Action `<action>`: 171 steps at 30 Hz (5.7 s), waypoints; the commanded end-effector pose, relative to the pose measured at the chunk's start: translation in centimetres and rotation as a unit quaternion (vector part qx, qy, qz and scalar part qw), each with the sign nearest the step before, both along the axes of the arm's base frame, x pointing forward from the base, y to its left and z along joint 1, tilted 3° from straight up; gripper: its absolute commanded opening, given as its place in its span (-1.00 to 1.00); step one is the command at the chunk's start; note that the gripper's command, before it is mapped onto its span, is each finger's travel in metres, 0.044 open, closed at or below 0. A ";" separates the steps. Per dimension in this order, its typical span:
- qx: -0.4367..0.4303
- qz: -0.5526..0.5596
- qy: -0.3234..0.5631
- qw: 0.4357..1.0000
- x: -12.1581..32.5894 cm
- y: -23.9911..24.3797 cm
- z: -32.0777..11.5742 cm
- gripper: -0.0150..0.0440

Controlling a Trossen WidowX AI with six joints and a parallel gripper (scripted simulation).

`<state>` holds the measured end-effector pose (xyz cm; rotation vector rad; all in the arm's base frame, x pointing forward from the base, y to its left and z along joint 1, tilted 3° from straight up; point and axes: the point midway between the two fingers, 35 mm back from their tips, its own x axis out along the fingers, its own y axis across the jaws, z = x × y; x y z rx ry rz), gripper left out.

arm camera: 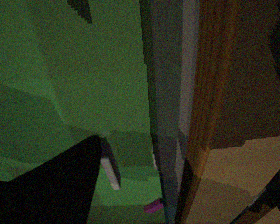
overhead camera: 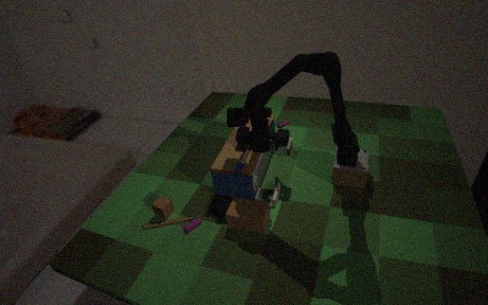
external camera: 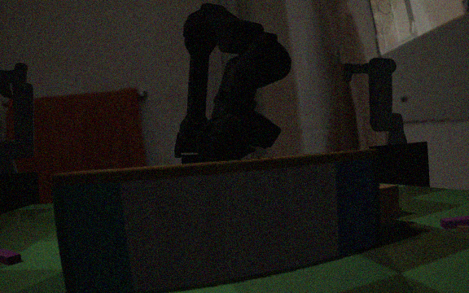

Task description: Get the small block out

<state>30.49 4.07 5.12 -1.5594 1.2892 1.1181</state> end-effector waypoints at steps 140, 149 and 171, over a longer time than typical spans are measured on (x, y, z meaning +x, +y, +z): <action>0.053 -0.701 0.067 -0.708 -1.4 -18.4 -3.0 0.47; 0.053 -0.701 0.067 -0.708 -1.3 -18.3 -4.3 0.47; 0.053 -0.701 0.067 -0.708 -1.4 -17.8 -7.8 0.47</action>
